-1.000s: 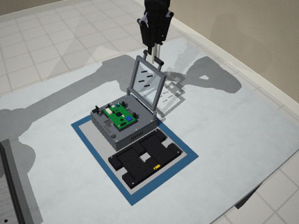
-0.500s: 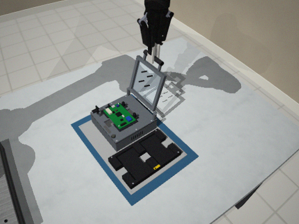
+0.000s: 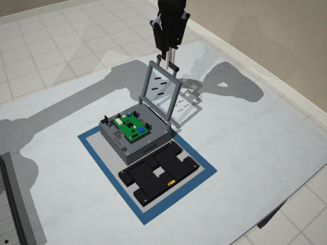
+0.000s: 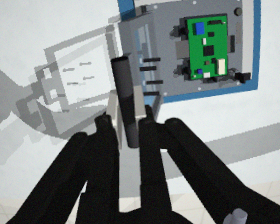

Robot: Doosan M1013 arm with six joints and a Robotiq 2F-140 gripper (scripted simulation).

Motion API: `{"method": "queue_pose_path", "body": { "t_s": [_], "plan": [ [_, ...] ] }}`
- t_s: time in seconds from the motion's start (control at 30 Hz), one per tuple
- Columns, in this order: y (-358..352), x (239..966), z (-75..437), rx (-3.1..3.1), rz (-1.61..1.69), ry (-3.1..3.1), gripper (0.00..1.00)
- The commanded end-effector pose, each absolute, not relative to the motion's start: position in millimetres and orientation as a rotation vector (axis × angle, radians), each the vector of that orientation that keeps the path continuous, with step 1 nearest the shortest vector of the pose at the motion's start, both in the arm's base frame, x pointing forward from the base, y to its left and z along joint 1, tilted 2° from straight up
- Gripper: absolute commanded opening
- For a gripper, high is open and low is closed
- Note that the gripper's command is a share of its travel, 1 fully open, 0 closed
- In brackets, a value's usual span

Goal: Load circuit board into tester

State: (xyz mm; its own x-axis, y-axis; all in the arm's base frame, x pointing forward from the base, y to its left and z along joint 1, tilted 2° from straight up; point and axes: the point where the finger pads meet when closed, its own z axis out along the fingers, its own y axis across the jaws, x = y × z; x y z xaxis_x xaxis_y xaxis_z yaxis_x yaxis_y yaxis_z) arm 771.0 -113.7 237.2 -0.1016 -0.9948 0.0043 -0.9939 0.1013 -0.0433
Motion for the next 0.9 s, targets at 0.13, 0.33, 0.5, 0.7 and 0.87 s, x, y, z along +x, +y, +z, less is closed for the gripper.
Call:
{"method": "queue_pose_path", "body": {
  "t_s": [0.13,0.33,0.5,0.7,0.87],
  "plan": [
    [-112.9,768.5,235.7,-2.093,-0.057,2.315,0.0],
    [-112.8,767.9,235.8,-2.093,-0.057,2.315,0.0],
    [-112.7,767.3,235.9,-2.093,-0.057,2.315,0.0],
    [-112.6,766.2,236.1,-2.093,-0.057,2.315,0.0],
    [-112.5,764.8,236.4,-2.093,-0.057,2.315,0.0]
  ]
}}
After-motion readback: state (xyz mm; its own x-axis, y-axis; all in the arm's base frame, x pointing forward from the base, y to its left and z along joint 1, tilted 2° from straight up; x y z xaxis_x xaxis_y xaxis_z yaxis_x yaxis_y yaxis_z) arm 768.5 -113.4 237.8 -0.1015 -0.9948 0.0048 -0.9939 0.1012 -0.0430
